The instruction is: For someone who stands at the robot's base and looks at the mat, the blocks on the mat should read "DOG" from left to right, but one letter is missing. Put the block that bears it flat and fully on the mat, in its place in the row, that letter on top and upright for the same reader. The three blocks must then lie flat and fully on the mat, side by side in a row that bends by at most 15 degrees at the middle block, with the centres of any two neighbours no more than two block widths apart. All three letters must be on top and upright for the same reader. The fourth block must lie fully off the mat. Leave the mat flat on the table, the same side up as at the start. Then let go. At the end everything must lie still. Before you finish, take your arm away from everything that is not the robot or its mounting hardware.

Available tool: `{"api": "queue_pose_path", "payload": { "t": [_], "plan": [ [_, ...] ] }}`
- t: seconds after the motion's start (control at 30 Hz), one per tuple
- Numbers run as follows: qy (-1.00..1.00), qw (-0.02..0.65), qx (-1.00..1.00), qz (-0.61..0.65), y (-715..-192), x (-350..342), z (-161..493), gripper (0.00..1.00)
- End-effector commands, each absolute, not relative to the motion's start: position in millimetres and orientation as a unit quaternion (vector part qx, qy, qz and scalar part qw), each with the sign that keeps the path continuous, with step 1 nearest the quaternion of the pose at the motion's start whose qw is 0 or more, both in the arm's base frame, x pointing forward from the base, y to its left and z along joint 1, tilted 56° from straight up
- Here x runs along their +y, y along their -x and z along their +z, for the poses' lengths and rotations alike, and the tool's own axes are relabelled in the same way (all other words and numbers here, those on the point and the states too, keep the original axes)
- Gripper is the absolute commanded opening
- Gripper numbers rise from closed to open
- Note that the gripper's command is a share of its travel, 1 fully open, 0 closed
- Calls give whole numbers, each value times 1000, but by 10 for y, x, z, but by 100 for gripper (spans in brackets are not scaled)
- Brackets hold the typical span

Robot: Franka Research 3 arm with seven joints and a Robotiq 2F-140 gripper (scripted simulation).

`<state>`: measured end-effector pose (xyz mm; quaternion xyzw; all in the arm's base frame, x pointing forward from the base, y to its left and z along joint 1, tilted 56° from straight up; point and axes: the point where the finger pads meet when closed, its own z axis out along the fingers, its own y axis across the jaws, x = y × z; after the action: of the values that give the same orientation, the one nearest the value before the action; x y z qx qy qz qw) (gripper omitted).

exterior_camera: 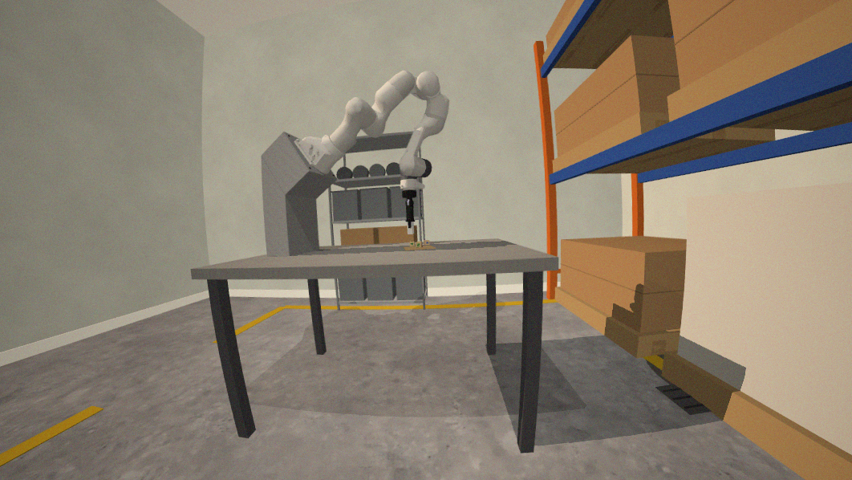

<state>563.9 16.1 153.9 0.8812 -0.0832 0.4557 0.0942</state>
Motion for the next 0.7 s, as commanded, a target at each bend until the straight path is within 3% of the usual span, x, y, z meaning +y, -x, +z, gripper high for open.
{"api": "queue_pose_path", "payload": {
  "t": [0.0,0.67],
  "plan": [
    [-879,99,-80,459,-5701,123,1541,37],
    [-879,99,-80,459,-5872,71,1422,37]
  ]
}}
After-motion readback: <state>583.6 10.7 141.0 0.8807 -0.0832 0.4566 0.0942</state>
